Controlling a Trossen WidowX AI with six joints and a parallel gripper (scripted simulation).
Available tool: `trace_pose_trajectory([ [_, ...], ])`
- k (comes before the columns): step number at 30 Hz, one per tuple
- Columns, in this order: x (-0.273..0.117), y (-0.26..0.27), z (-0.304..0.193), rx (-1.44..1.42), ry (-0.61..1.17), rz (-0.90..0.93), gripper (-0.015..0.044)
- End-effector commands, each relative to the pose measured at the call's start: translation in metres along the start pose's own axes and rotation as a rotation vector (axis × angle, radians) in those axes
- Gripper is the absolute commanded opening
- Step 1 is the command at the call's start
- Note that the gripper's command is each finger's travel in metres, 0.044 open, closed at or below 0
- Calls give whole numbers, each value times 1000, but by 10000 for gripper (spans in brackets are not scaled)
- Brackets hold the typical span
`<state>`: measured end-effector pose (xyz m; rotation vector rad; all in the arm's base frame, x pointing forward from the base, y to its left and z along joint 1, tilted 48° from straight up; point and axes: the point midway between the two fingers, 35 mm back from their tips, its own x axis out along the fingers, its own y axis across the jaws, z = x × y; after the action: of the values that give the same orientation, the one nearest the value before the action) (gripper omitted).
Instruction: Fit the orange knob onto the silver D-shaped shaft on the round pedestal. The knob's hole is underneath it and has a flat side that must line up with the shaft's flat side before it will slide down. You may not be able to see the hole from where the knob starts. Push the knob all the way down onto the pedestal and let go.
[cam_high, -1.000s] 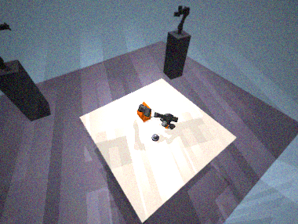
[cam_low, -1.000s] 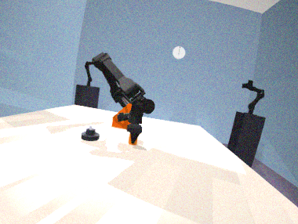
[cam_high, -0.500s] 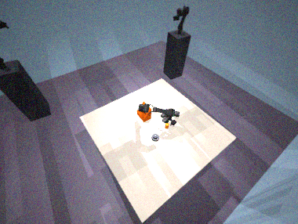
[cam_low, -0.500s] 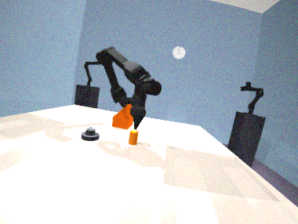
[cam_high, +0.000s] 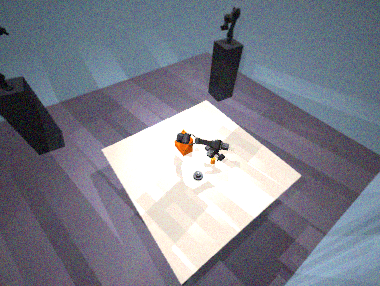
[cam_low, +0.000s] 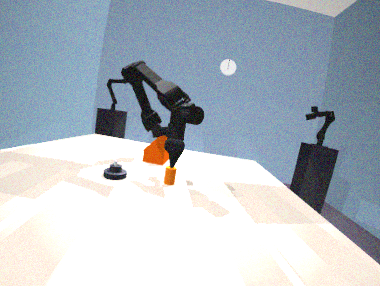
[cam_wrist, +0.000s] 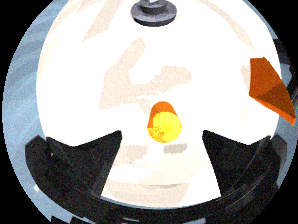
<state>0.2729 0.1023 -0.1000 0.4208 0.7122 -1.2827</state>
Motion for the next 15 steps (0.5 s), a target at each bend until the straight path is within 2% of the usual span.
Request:
trace_pose_trajectory([
  [1, 9, -1, 0, -10, -8, -2, 440],
  [15, 32, 0, 0, -10, -8, -1, 440],
])
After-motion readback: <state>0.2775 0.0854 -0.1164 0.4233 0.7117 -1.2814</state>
